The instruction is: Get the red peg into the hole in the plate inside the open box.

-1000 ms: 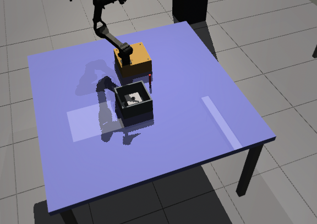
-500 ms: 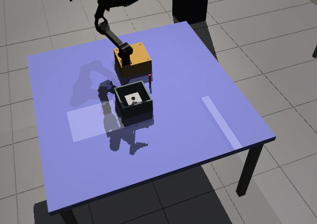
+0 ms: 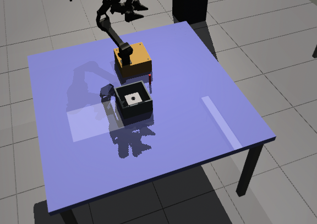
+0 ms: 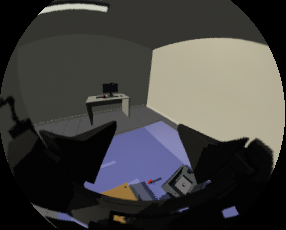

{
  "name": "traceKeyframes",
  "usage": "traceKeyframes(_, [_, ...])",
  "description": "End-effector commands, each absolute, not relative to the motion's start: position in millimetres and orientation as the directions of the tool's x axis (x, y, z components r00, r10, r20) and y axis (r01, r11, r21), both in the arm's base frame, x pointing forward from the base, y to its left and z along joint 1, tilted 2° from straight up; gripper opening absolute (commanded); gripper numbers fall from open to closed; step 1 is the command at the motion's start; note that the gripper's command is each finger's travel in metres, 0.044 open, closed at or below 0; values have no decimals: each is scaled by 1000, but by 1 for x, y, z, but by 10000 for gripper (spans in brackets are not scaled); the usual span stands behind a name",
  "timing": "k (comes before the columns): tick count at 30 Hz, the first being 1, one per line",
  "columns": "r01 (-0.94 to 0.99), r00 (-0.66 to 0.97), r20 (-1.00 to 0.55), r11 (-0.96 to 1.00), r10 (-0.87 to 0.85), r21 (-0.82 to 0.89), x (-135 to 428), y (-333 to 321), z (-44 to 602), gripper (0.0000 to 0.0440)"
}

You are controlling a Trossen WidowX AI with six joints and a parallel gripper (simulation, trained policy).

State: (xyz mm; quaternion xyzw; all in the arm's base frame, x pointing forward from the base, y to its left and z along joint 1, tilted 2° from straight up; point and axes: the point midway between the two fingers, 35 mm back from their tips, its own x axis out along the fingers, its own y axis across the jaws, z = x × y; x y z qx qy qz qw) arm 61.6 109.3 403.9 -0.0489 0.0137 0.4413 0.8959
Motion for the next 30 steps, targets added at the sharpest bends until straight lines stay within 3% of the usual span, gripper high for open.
traceKeyframes(1, [-765,639,-123,644,759,-2,76,108,392,440])
traceKeyframes(15, [-529,693,-398,799,601,287,129,98,335,440])
traceKeyframes(30, [-141,575,-697,891,429,432,158,87,267,440])
